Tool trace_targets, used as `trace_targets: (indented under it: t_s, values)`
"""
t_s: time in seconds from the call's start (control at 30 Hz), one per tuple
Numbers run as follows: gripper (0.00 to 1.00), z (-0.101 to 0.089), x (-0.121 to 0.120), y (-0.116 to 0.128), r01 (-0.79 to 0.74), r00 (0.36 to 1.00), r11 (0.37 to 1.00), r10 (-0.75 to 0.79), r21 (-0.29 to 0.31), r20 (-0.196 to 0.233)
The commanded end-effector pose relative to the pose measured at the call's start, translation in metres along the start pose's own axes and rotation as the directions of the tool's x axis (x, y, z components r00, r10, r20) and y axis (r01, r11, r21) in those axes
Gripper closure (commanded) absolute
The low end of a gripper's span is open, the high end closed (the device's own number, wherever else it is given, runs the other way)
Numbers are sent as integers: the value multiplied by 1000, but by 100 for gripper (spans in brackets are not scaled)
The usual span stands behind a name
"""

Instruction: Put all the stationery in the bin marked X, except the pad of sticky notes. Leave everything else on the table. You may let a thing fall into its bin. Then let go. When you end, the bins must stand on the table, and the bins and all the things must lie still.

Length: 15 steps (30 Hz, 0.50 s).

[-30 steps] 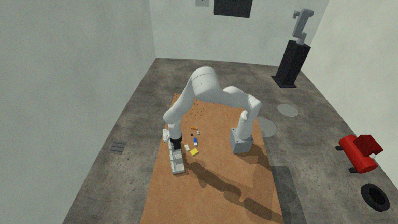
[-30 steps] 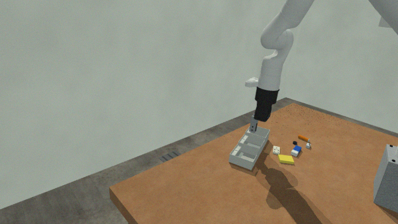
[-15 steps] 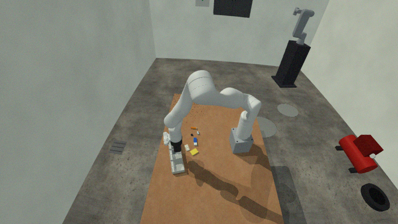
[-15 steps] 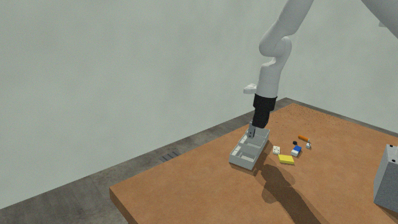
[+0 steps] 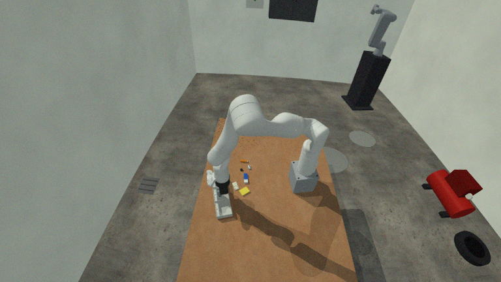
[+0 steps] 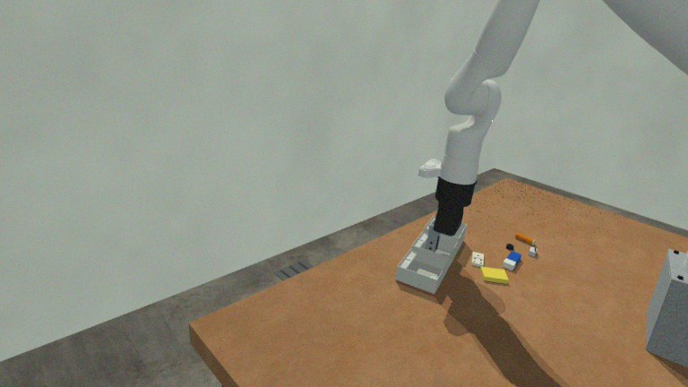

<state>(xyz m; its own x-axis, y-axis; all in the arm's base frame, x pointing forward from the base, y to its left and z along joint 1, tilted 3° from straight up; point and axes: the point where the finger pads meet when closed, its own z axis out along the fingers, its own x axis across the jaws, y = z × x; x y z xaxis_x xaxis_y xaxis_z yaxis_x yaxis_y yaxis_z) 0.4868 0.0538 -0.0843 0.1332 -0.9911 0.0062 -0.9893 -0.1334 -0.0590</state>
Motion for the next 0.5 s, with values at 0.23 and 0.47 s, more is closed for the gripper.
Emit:
trace_targets:
  t_s: [0.23,0.47]
  values:
    - [69,1,3,0,-4,1000,1000,4,-1,-1]
    - [69,1,3,0,-4,1000,1000,4,-1,-1]
